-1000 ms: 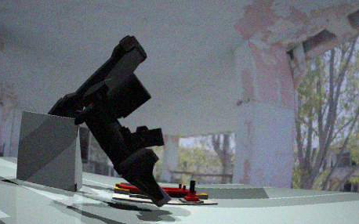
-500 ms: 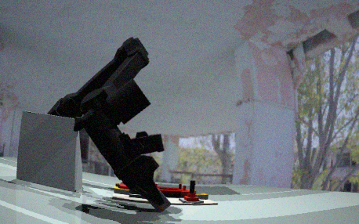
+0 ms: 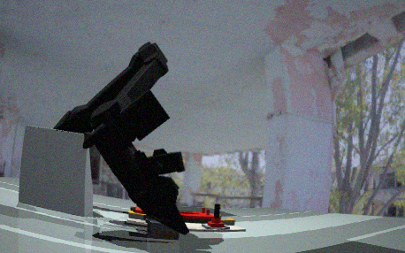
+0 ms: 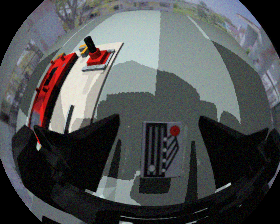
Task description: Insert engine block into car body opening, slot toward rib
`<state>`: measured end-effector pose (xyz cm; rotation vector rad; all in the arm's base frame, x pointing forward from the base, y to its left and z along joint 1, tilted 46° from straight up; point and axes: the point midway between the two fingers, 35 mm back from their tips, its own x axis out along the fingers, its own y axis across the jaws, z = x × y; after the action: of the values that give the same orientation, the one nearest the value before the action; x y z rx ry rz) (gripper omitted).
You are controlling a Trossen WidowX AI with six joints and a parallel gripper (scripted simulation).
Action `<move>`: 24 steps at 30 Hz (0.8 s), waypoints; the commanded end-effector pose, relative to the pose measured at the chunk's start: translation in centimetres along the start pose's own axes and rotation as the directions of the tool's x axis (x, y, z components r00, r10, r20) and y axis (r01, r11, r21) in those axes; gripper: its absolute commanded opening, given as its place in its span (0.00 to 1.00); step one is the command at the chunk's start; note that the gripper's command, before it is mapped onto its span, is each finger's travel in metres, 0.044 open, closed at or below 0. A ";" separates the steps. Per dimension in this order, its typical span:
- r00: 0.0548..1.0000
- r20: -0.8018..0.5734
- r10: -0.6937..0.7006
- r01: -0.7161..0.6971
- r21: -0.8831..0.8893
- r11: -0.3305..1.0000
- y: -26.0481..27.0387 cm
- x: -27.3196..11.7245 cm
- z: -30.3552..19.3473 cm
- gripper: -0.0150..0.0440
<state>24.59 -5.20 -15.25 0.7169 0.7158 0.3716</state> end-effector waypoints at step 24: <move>1.000 -0.022 -0.005 0.005 0.028 1.000 0.1 -4.2 -0.6 1.00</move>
<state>21.22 -7.15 -13.57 0.7326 0.7443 0.3684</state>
